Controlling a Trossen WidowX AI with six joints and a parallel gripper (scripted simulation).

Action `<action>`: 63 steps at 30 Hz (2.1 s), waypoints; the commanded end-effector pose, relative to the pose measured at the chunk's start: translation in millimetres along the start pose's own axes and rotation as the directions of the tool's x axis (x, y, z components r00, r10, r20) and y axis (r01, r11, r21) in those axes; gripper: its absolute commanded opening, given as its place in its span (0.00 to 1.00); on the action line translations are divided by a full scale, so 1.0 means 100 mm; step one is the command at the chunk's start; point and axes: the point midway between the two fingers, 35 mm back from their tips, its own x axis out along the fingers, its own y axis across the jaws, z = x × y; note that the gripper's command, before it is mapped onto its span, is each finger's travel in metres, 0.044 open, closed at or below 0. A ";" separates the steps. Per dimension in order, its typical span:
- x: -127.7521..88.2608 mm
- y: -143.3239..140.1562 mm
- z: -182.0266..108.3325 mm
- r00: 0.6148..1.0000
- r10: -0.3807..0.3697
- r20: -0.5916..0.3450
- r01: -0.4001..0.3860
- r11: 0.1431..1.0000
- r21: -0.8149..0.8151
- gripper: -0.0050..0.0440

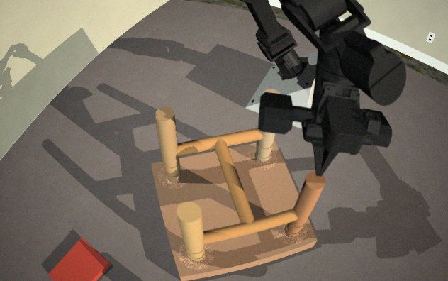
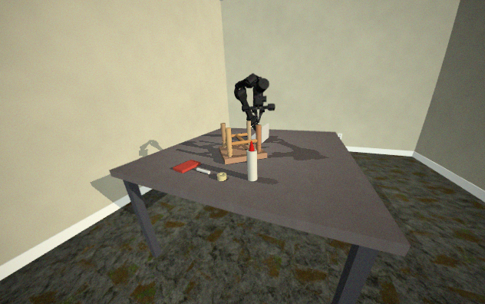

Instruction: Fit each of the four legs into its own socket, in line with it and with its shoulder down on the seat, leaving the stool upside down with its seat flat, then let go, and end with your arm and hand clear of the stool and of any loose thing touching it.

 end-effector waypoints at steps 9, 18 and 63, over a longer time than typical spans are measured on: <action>-0.15 0.03 0.06 1.000 -0.001 0.022 0.001 1.000 0.003 0.10; -0.27 -0.80 -0.09 0.999 -0.043 -0.008 0.044 0.994 0.104 0.10; -0.20 -2.31 -0.90 0.983 -0.161 -0.090 0.184 0.809 0.558 0.10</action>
